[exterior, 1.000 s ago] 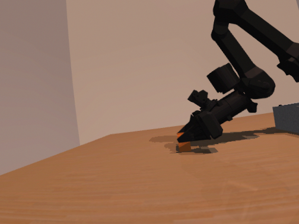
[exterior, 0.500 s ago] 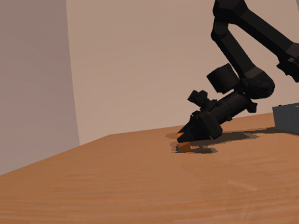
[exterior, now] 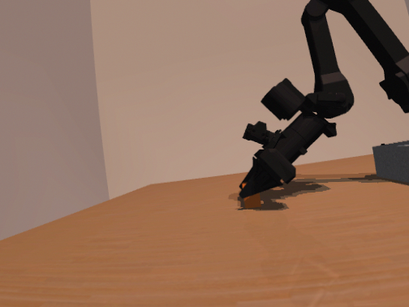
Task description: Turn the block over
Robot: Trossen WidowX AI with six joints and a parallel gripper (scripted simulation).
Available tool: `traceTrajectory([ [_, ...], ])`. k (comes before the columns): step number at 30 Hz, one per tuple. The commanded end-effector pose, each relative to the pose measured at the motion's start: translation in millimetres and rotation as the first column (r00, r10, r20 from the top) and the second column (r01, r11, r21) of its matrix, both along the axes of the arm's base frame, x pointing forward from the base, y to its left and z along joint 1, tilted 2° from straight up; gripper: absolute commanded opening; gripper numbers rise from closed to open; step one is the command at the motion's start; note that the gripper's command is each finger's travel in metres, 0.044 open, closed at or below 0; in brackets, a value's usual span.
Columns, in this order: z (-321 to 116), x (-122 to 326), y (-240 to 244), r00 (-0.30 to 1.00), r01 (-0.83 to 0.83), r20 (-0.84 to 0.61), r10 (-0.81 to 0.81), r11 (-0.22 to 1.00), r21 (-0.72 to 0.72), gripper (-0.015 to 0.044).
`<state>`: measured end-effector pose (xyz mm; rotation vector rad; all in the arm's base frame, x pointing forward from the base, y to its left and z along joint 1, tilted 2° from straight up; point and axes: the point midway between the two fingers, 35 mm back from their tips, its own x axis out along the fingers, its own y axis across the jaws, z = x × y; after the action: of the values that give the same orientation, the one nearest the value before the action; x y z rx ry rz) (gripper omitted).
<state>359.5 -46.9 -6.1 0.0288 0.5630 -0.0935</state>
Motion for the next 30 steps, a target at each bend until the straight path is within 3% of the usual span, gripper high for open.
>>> traceTrajectory([
  [1,37.8,-9.4,0.7,0.982,0.003,-0.188,-0.001,1.000,0.012,0.0440],
  [6,61.5,-32.3,3.9,0.955,0.004,-0.295,0.003,1.000,0.022,0.0440],
  [19,62.4,-32.4,3.9,0.953,0.004,-0.304,0.003,1.000,0.023,0.0440],
  [30,78.4,-2.9,0.3,0.786,0.022,-0.618,0.017,0.998,0.056,0.0440],
])
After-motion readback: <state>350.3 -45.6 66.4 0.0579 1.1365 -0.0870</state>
